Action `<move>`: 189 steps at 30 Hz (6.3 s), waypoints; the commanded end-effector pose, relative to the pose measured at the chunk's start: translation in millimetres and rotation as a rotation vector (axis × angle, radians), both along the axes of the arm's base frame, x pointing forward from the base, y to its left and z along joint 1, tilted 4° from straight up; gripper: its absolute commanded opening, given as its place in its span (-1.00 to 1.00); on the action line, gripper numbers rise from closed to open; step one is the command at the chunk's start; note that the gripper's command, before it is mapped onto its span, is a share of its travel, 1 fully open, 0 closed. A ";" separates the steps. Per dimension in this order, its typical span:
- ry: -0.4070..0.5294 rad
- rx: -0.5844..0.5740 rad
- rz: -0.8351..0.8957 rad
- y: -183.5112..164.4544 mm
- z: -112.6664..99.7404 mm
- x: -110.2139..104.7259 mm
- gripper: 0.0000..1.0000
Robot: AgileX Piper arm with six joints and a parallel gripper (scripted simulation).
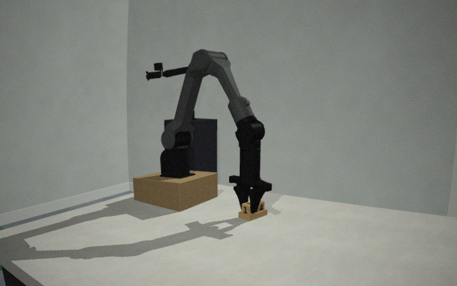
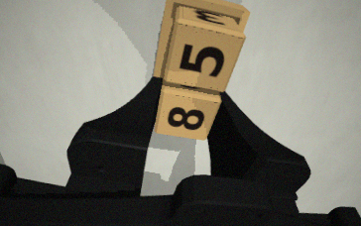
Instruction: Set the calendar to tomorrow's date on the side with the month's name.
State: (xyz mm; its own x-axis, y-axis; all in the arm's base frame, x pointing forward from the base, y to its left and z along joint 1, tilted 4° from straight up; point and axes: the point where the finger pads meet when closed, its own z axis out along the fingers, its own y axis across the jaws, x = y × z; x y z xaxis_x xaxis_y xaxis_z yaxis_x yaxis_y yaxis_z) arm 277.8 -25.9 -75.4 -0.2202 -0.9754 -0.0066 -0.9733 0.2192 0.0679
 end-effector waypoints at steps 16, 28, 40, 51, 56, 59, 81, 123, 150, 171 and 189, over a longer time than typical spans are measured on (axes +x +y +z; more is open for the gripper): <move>0.002 0.001 0.002 0.6 -0.9 -0.8 -0.26; 0.002 0.001 0.002 0.6 -0.9 -0.8 -0.26; 0.002 0.001 0.002 0.6 -0.9 -0.8 -0.15; 0.002 0.001 0.002 0.6 -0.9 -0.8 0.16; 0.002 0.001 0.002 0.6 -0.9 -0.8 0.26; 0.002 0.001 0.002 0.6 -0.9 -0.8 0.26; -0.004 0.000 0.001 -1.0 51.9 4.2 0.26; -0.004 0.000 0.001 -1.9 95.5 6.8 1.00; 0.005 0.001 0.001 -3.5 171.0 10.8 1.00; 0.006 0.001 0.001 -3.5 170.9 10.5 1.00; 0.006 0.001 0.001 -3.5 170.9 10.5 1.00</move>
State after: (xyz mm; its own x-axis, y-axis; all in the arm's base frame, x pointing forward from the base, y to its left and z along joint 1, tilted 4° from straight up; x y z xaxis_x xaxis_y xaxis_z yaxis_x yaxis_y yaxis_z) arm 288.1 -28.6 94.6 -0.2170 -0.9762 -0.0071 -0.9734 0.2158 0.0766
